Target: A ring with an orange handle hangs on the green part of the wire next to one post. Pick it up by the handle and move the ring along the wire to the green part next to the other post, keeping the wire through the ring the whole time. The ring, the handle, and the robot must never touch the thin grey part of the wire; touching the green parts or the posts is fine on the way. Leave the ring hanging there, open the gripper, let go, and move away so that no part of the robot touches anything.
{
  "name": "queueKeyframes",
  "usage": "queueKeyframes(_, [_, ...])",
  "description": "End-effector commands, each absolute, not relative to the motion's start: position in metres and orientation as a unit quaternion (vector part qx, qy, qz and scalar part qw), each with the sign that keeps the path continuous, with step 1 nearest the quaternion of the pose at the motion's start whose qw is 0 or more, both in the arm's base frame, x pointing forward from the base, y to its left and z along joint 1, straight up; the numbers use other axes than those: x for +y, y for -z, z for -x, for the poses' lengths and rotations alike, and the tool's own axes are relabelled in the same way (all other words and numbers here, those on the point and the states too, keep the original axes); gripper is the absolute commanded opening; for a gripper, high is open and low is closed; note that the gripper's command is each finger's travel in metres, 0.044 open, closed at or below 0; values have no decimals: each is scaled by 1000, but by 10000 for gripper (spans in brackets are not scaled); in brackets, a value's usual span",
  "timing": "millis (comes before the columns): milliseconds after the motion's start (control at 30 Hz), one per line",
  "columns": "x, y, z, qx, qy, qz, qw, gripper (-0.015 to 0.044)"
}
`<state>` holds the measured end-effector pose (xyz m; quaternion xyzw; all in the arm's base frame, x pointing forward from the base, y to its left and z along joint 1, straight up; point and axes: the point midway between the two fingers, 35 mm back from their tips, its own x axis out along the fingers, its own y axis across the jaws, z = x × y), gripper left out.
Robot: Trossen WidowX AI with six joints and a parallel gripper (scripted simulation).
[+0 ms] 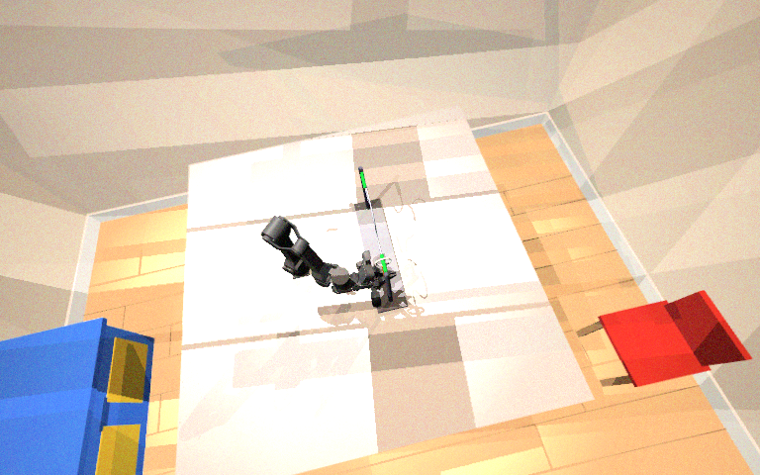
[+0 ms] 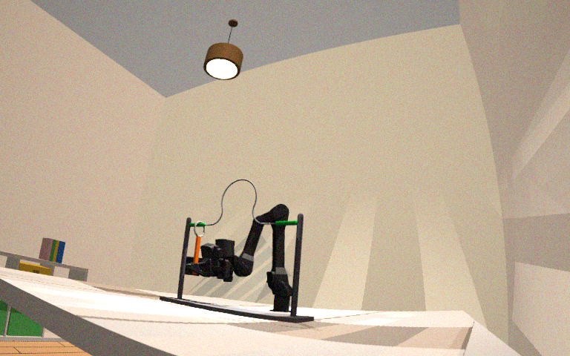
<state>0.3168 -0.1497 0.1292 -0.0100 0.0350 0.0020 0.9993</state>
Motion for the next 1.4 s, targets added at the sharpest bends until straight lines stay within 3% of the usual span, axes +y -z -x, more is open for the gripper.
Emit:
queueKeyframes(0, [-150,-131,-317,35,-2,10,999,-150])
queueKeyframes(1367, [-135,-144,-317,34,0,7,999,-150])
